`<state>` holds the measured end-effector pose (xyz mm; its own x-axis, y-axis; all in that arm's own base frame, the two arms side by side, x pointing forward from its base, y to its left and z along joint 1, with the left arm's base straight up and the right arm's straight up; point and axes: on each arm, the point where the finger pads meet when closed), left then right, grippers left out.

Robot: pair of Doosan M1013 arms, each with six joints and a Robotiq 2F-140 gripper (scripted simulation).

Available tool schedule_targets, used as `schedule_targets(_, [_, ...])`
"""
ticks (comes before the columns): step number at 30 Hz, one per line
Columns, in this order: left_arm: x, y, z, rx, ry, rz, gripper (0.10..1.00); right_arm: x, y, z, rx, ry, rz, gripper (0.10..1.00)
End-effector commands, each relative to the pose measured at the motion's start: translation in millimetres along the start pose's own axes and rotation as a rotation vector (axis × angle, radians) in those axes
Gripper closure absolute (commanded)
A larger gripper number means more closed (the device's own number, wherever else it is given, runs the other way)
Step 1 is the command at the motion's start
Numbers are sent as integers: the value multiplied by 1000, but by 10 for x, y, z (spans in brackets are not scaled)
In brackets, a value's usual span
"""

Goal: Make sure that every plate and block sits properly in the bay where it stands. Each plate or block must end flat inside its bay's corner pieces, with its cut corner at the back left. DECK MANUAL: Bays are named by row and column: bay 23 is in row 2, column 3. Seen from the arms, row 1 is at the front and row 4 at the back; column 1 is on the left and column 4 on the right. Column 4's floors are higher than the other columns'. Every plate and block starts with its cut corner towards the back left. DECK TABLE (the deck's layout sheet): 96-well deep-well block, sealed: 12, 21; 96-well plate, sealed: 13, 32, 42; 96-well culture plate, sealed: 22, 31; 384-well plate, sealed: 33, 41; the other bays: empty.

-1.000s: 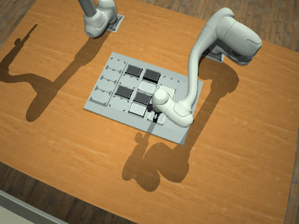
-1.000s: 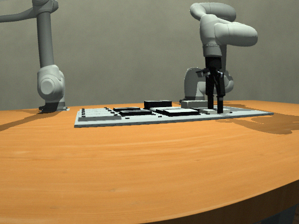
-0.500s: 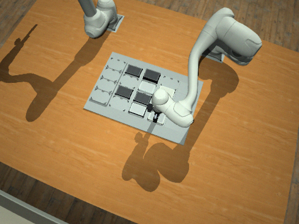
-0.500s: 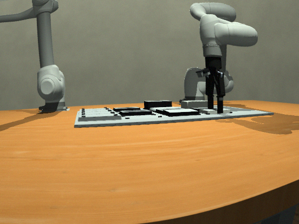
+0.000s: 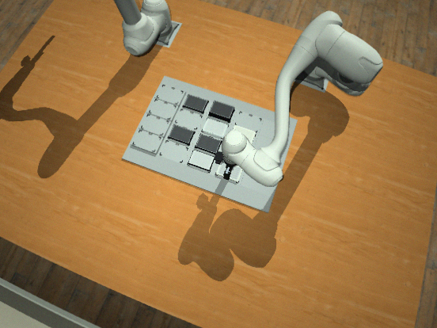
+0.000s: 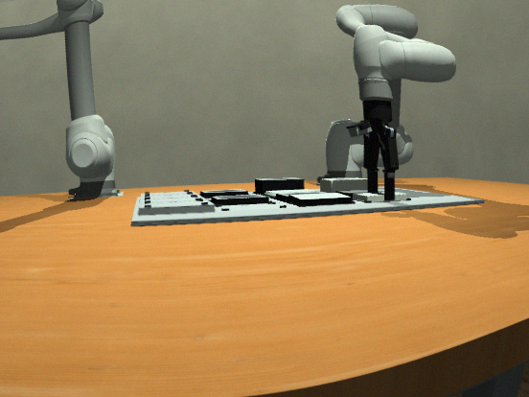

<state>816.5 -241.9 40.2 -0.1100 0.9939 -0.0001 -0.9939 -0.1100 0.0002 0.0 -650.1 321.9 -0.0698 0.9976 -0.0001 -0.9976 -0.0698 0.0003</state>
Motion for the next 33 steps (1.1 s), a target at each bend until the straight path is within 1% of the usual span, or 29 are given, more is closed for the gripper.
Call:
schedule_targets(1, [-1,-6,21,-2,0,0,999,-2,-1,9,0,2,0,98])
schedule_targets(33, [-1,-6,107,-2,0,0,999,-2,-1,9,0,2,0,98])
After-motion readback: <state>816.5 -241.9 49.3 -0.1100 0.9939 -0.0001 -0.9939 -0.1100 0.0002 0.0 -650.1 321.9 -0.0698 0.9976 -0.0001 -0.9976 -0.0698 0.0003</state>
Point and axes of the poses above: on each arm, the point where the finger pads meet when closed, its own z axis back along the fingers, its own y axis across the jaws, x = y × z, and after that the axes turned 4 degrees about z, right-handed
